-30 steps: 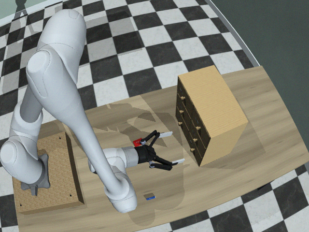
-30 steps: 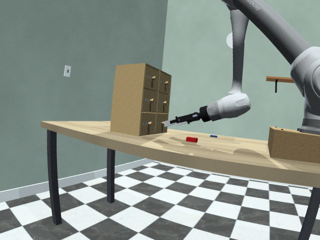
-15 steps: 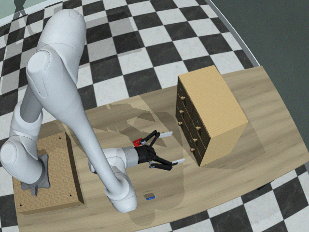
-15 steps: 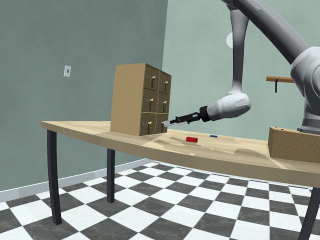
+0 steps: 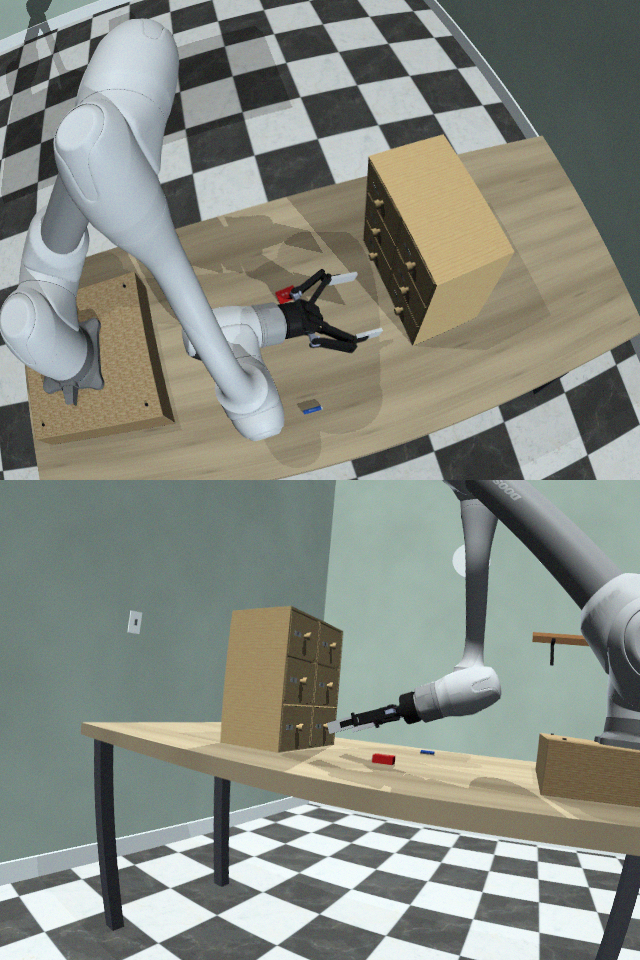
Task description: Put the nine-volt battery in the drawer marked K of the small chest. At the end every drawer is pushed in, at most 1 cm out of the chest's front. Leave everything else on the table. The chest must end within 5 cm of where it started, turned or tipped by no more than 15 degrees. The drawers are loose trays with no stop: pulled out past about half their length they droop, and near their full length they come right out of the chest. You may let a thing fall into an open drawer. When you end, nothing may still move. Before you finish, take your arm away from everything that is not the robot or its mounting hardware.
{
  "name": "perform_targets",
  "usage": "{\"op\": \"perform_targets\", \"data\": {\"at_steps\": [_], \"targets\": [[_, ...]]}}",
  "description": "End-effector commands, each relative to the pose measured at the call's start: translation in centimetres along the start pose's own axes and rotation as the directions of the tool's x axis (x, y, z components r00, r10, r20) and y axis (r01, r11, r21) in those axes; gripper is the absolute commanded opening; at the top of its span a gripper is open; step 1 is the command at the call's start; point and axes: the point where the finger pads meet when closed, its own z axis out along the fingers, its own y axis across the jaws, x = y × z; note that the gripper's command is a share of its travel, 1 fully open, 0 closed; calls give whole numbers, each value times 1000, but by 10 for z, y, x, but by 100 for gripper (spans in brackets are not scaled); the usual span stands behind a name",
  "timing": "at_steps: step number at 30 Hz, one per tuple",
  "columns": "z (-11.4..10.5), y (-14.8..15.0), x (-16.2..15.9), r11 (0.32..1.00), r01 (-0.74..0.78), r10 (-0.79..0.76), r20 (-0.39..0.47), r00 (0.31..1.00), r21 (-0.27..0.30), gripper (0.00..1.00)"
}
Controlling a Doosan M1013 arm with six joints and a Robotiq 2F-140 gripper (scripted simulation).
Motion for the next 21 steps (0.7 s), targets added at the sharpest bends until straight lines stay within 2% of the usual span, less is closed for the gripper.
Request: {"op": "perform_targets", "data": {"at_steps": [1, 15, 21], "targets": [[2, 1, -2, 1000, 3, -3, 7, 1000, 0, 100], [0, 1, -7, 1000, 3, -3, 7, 1000, 0, 100], [-7, 1, -25, 1000, 3, -3, 7, 1000, 0, 100]]}}
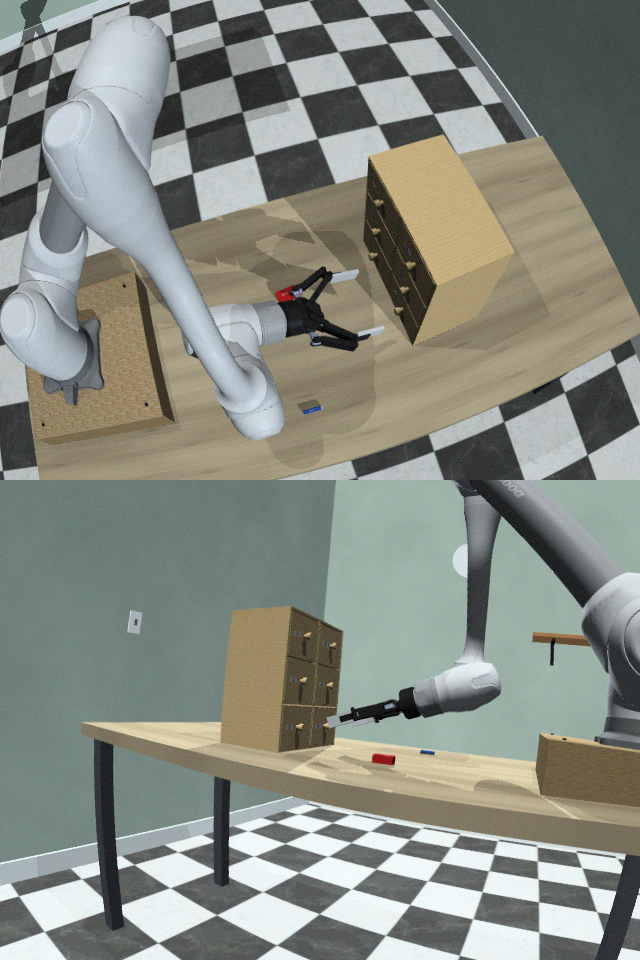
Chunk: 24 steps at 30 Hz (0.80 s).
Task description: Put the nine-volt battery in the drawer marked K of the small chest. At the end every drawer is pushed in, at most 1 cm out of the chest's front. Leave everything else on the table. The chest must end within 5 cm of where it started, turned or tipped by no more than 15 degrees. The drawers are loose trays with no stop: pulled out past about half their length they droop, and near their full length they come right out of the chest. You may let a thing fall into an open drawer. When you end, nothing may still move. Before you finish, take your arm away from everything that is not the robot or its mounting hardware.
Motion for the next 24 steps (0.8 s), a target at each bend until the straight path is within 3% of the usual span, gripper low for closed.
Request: {"op": "perform_targets", "data": {"at_steps": [1, 9, 24], "targets": [[-6, 2, -16, 1000, 0, 0, -3, 1000, -3, 100], [-19, 2, -53, 1000, 0, 0, -3, 1000, -3, 100], [-29, 2, -81, 1000, 0, 0, -3, 1000, -3, 100]]}}
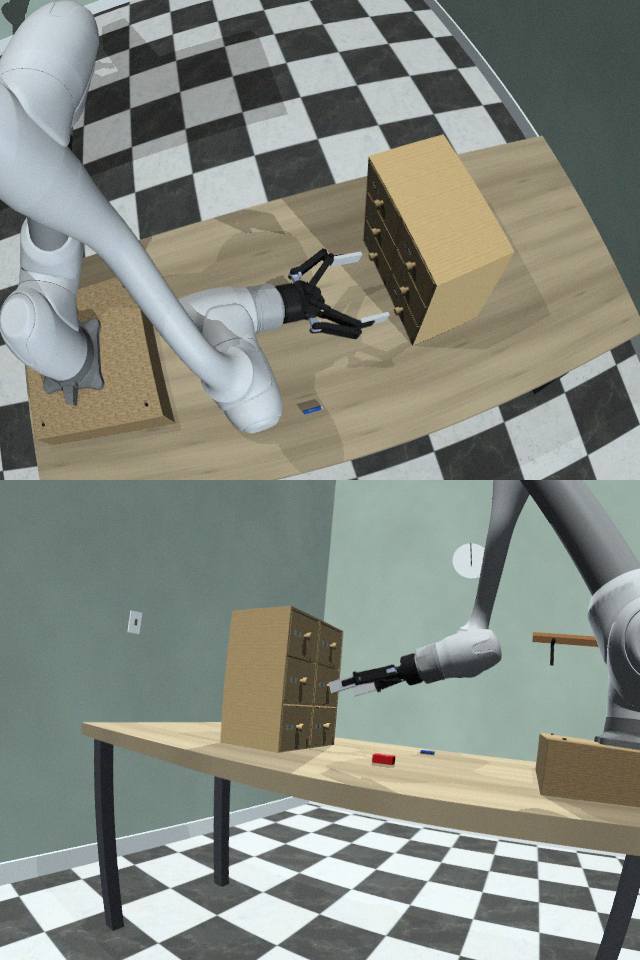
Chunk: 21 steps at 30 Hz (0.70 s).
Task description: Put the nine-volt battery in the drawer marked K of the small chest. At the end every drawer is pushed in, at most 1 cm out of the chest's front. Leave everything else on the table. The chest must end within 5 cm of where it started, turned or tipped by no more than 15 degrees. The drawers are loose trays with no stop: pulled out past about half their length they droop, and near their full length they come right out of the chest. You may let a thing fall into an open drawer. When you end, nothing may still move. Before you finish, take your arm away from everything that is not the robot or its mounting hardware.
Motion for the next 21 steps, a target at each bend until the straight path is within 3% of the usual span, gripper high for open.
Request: {"op": "perform_targets", "data": {"at_steps": [1, 21], "targets": [[-4, 5, -1, 1000, -1, 1, -11, 1000, -6, 100], [-7, 5, -2, 1000, -1, 1, -43, 999, -7, 100]]}}
